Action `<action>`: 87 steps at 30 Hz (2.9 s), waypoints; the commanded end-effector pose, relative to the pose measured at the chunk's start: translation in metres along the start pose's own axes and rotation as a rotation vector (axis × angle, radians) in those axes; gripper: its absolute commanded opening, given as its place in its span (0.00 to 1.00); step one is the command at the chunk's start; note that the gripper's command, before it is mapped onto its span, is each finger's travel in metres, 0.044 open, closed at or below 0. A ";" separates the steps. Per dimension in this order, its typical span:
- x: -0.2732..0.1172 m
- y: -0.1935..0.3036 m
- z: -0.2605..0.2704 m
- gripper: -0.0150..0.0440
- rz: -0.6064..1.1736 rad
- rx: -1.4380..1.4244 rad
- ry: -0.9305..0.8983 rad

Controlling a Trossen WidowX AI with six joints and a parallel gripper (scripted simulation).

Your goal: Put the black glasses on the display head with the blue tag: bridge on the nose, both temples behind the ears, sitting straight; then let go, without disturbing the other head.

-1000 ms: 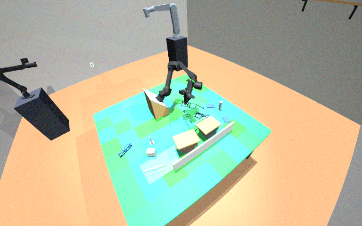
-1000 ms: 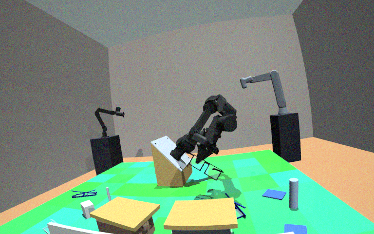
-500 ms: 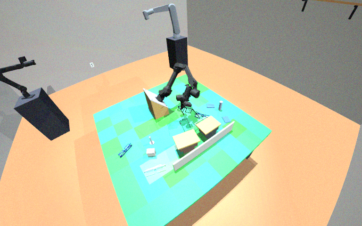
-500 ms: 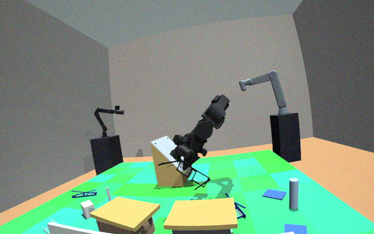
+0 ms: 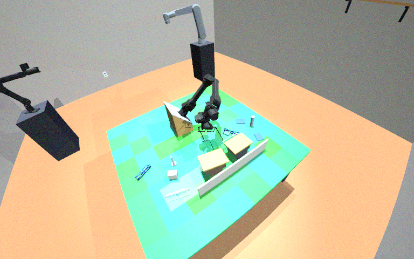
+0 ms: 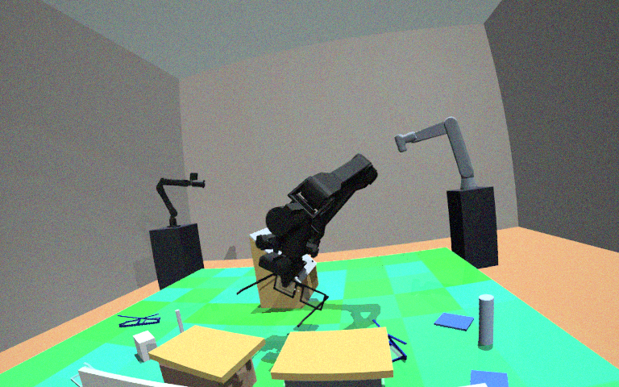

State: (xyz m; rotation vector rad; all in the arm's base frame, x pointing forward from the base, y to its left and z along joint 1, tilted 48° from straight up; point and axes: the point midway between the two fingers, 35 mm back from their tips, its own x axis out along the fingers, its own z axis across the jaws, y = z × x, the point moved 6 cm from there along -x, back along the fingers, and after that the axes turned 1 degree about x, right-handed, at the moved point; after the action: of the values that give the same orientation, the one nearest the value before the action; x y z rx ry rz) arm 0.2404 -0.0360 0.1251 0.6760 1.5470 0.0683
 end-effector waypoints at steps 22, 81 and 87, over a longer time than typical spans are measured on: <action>0.037 -0.089 0.018 0.25 0.370 -0.056 0.021; 0.089 -0.070 0.028 0.25 0.380 -0.056 0.021; 0.089 -0.069 0.036 0.25 0.380 -0.057 0.021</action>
State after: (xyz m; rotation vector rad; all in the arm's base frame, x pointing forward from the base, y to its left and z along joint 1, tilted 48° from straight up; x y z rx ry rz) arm 0.2483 -0.0643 0.0116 0.9129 1.4157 0.4050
